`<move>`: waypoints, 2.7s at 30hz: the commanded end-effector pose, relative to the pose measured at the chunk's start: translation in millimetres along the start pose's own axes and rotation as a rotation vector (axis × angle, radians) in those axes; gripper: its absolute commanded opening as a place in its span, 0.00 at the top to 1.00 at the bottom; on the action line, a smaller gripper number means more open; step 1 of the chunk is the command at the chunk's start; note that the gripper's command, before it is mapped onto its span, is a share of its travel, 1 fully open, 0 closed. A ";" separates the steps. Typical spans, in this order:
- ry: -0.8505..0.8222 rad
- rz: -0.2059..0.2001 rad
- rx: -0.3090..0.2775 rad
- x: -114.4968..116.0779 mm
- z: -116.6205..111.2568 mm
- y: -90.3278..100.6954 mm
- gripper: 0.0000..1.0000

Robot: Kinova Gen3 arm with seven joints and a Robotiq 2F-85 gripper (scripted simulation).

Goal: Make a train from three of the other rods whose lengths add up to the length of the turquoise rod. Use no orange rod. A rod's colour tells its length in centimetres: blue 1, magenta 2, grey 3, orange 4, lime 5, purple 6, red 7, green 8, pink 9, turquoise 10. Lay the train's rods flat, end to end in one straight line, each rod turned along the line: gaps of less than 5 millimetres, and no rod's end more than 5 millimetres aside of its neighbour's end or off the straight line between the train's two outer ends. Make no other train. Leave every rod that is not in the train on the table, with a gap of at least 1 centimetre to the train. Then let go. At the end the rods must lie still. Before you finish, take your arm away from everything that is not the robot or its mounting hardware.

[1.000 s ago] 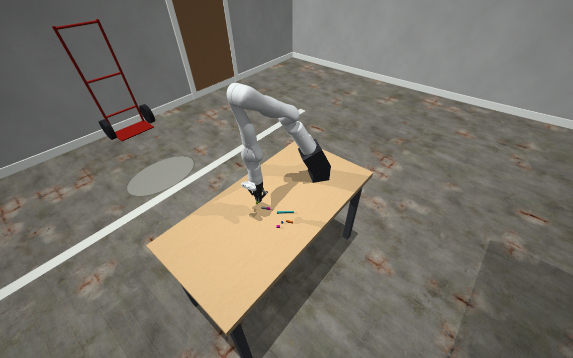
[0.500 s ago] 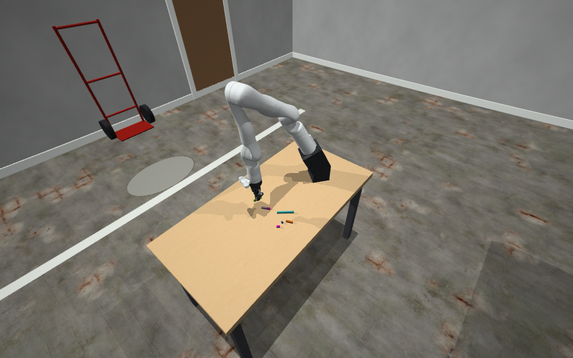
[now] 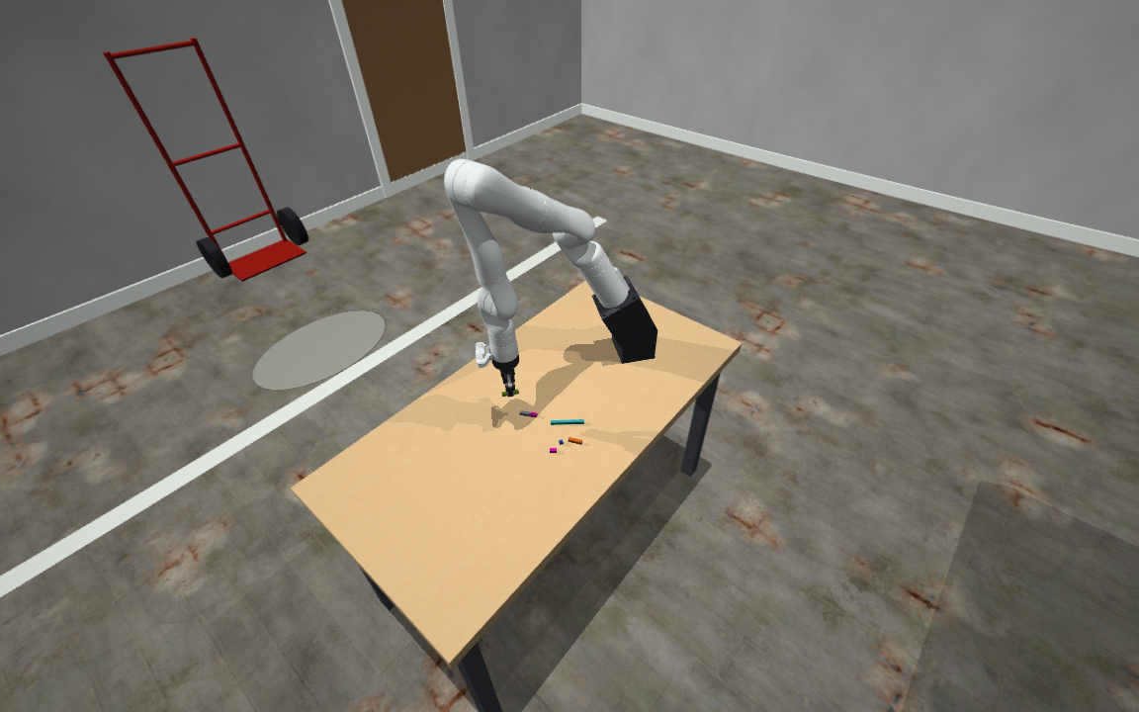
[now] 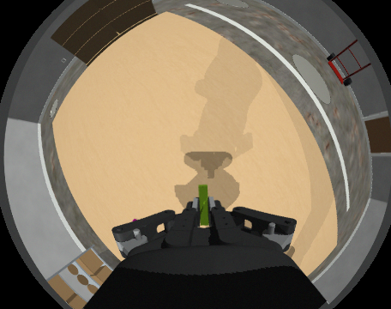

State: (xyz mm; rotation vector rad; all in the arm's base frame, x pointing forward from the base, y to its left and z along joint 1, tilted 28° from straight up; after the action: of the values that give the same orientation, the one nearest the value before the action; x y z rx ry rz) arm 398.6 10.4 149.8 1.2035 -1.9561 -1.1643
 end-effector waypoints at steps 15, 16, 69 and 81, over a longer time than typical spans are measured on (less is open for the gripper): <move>-0.267 0.009 0.002 7.7 -2.2 2.9 0.95; -0.280 0.010 0.002 8.1 -2.2 3.0 0.95; -0.449 0.017 0.004 12.6 -2.8 4.2 0.95; -0.449 0.016 0.004 12.9 -2.6 -5.0 0.95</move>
State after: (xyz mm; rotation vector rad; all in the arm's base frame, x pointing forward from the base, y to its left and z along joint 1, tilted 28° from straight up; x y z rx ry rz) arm 396.7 0.0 150.1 0.9956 -2.2788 -1.5228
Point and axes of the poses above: the point where the finger pads meet when closed, its own y axis back along the fingers, its own x axis across the jaws, z = x × y, the point moved 9 cm from there along y, back along the fingers, and after that the axes turned 3 degrees about y, right-handed, at the moved point
